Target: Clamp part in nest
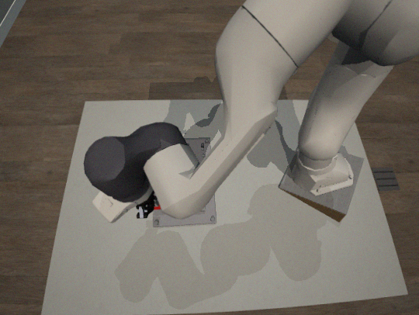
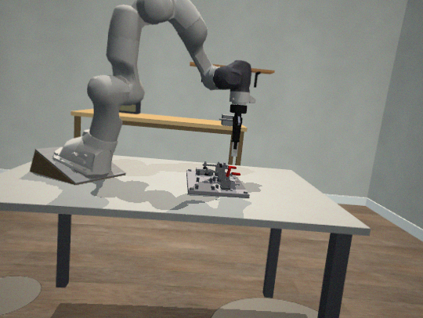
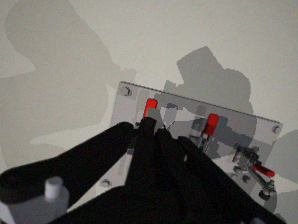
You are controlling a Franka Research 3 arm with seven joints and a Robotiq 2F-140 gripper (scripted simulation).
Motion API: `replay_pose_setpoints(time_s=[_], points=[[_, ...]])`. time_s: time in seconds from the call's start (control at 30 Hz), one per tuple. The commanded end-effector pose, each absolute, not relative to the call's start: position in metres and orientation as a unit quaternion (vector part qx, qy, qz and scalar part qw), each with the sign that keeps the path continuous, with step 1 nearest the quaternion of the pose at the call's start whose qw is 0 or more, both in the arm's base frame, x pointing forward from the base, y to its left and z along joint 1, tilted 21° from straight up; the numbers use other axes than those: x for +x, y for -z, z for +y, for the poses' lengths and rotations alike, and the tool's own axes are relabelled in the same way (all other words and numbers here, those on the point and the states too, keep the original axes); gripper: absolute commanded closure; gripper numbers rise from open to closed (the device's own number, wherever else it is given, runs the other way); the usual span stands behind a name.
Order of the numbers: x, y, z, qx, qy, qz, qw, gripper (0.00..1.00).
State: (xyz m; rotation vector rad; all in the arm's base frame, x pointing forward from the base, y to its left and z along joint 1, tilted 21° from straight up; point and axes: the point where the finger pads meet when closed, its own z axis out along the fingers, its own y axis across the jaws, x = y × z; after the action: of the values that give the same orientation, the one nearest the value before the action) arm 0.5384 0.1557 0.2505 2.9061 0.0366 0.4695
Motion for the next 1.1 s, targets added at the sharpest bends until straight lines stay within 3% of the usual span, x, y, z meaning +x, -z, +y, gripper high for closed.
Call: replay_pose_setpoints(time_s=[0.0, 1.07], points=[[0.531, -0.258, 0.157, 0.983, -0.150, 0.025, 0.100, 1.00], [0.528, -0.270, 0.159, 0.983, -0.150, 0.025, 0.100, 1.00]])
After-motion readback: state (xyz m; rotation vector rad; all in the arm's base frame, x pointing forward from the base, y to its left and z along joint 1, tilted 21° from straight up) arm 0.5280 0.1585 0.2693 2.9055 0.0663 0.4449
